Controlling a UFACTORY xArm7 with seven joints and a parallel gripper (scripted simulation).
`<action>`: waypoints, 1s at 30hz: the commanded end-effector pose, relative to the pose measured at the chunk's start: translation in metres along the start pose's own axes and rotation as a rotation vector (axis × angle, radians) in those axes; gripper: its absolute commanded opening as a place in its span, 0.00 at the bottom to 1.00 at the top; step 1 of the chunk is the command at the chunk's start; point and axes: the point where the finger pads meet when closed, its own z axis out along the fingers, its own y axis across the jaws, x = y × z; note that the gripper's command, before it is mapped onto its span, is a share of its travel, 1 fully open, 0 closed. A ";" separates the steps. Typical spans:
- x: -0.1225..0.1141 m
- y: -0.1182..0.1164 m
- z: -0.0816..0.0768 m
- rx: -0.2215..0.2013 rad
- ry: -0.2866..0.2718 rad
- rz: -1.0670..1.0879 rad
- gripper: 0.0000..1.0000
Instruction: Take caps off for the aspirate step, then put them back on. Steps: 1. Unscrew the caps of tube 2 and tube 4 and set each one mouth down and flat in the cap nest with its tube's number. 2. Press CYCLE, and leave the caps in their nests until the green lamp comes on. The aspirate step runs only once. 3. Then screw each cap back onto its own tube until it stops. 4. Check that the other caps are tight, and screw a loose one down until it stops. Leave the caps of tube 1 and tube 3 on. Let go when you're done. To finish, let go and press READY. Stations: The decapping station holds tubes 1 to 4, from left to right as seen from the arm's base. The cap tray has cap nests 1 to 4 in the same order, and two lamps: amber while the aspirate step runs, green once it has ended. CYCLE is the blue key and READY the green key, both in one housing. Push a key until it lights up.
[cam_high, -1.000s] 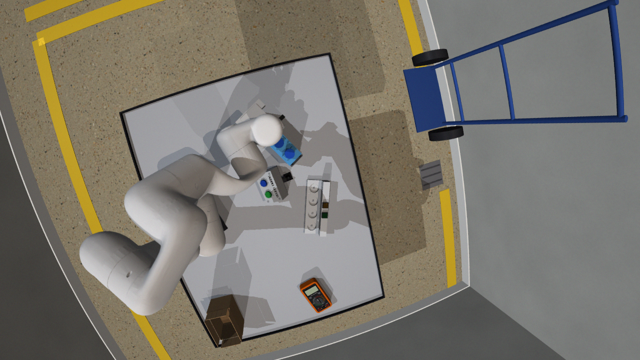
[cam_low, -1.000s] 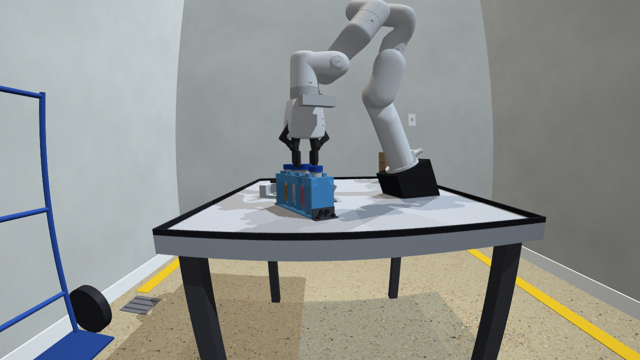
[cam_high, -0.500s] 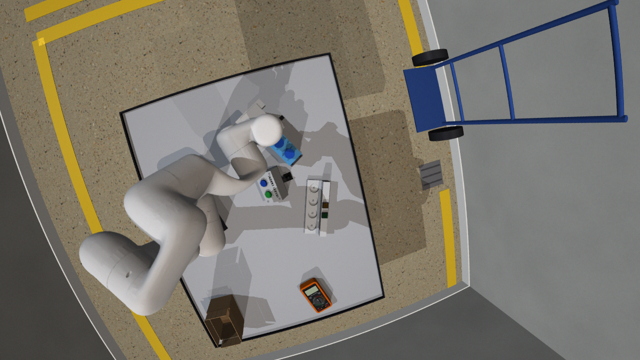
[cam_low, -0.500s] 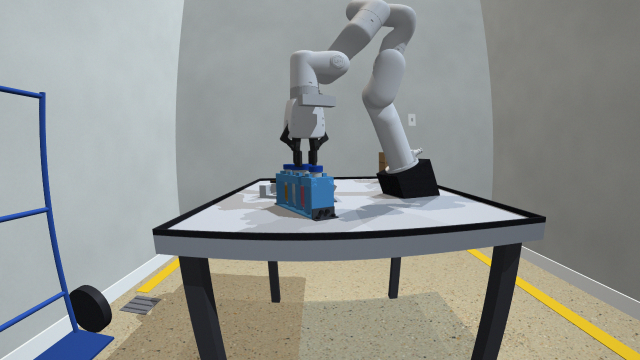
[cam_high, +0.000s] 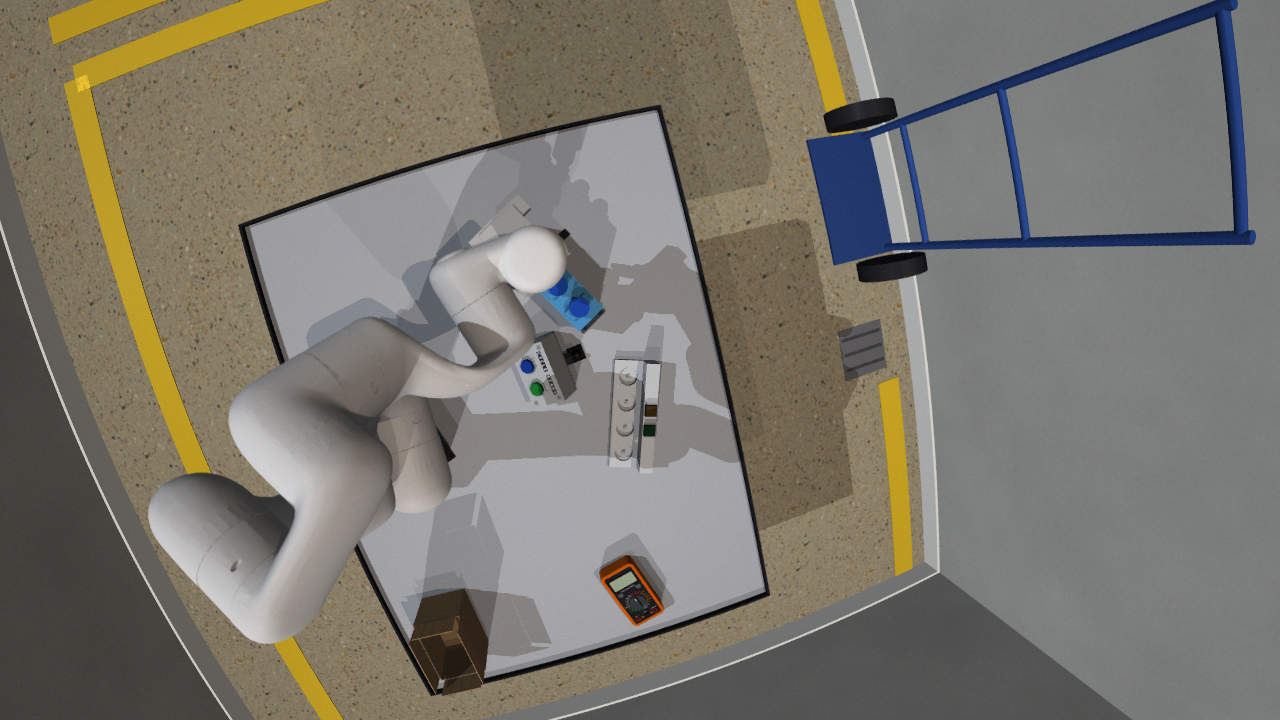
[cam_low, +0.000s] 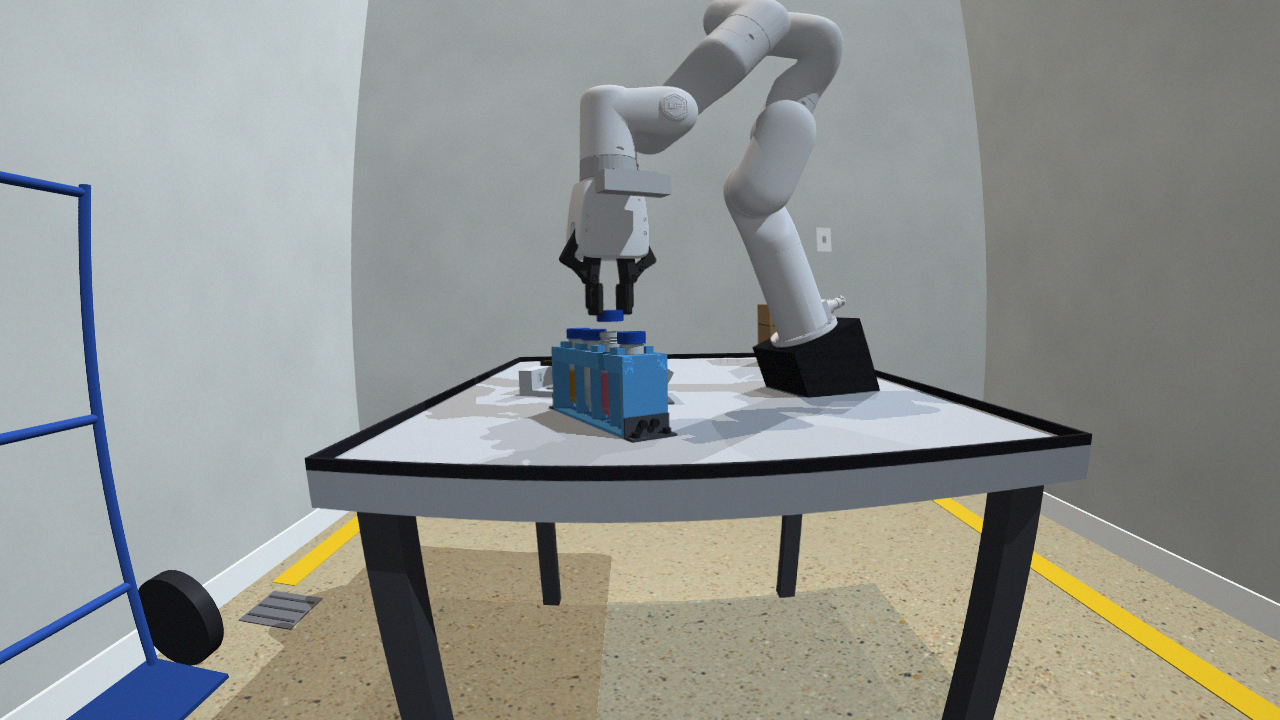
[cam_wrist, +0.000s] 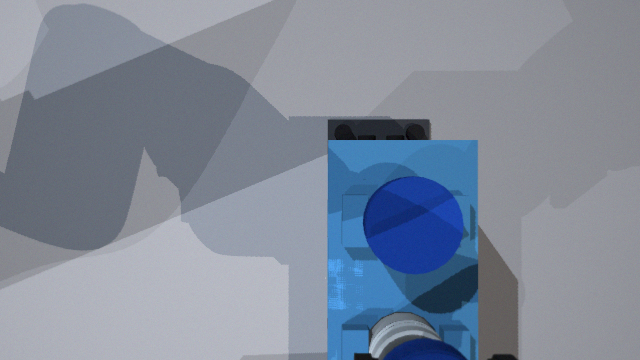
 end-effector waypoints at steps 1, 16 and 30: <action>0.000 0.000 -0.014 -0.001 0.000 0.000 0.00; -0.055 -0.012 -0.014 -0.001 -0.002 -0.539 0.00; -0.120 -0.025 -0.014 -0.001 -0.001 -0.734 0.00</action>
